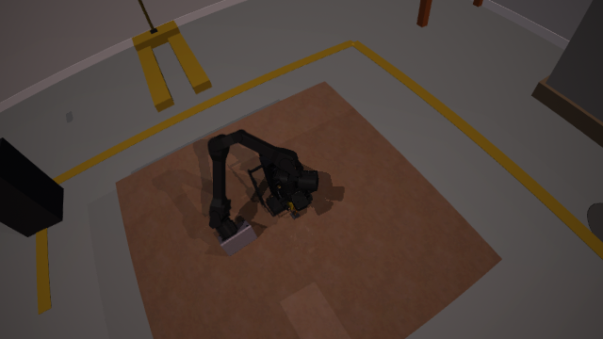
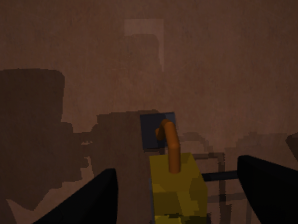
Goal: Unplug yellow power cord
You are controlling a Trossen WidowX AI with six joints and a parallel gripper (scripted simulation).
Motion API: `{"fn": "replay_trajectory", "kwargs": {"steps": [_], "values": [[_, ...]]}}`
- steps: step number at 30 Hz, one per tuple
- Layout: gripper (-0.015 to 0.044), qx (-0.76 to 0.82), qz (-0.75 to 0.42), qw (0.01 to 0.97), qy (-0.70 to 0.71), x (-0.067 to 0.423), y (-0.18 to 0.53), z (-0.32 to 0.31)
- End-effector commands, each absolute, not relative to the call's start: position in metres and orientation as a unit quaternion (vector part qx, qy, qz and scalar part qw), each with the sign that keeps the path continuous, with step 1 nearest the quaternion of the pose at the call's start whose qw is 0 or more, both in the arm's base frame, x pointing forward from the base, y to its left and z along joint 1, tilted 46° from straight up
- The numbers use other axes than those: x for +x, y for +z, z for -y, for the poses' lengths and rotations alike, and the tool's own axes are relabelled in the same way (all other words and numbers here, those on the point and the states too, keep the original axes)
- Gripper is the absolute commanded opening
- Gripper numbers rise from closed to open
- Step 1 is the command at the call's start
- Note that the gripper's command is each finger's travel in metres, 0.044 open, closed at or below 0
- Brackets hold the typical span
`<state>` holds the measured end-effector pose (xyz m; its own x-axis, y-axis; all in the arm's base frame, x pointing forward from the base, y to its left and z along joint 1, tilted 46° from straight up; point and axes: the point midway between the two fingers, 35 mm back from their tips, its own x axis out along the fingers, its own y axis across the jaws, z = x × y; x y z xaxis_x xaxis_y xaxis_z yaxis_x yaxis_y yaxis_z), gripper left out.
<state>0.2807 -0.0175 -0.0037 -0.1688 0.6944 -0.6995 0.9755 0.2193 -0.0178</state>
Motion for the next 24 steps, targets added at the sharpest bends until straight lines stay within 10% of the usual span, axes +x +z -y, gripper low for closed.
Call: {"fn": "replay_trajectory", "kwargs": {"steps": [1, 4, 24], "values": [[0.0368, 0.578, -0.724, 0.288, -0.243, 0.282, -0.005, 0.019], [0.044, 0.578, -0.723, 0.289, -0.244, 0.286, -0.015, 0.035], [0.044, 0.578, -0.723, 0.29, -0.244, 0.291, -0.038, 0.067]]}}
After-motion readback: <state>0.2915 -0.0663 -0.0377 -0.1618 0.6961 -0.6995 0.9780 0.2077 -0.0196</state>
